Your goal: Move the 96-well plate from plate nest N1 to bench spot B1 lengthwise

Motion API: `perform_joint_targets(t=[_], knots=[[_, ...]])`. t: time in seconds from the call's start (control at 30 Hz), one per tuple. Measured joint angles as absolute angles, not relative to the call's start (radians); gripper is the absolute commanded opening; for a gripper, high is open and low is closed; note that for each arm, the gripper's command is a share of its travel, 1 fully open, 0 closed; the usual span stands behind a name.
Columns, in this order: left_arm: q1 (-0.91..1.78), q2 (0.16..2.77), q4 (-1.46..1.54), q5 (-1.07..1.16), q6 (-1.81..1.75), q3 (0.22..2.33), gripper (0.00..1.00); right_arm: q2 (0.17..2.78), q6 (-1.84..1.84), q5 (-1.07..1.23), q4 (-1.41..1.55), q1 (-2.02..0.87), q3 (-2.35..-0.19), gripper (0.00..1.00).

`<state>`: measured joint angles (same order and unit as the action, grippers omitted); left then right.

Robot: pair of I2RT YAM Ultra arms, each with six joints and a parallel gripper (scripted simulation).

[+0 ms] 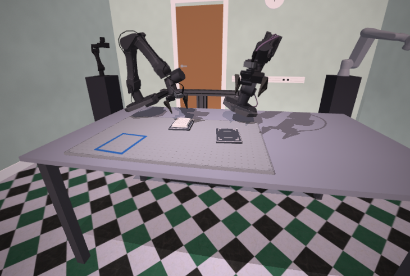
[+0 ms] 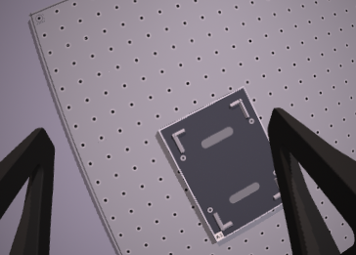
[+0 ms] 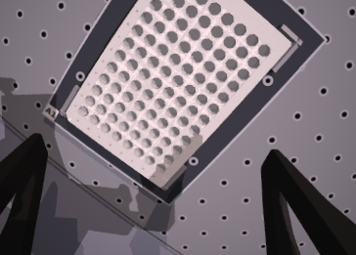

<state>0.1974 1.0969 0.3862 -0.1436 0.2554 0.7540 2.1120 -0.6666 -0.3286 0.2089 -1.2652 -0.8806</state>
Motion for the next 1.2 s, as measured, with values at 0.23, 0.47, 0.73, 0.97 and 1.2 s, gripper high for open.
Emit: perform_joint_targets(t=[0.23, 0.47, 0.73, 0.97, 1.2], knots=[[0.504, 1.014, 0.471, -0.249, 0.134, 0.743, 1.0, 2.229, -0.881, -0.307, 0.456, -1.256, -1.09, 1.0], [0.742, 0.952, 0.565, -0.356, 0.014, 0.727, 1.0, 2.313, -1.03, -0.272, 0.641, -1.229, -1.235, 1.0], [1.068, 0.857, 0.664, -0.48, -0.126, 0.71, 1.0, 2.414, -1.142, -0.231, 0.793, -1.2, -1.39, 1.0], [1.322, 0.789, 0.745, -0.57, -0.231, 0.699, 1.0, 2.454, -1.185, -0.215, 0.852, -1.186, -1.453, 1.0], [1.583, 0.734, 0.807, -0.655, -0.321, 0.696, 1.0, 2.468, -1.2, -0.211, 0.878, -1.186, -1.476, 1.0]])
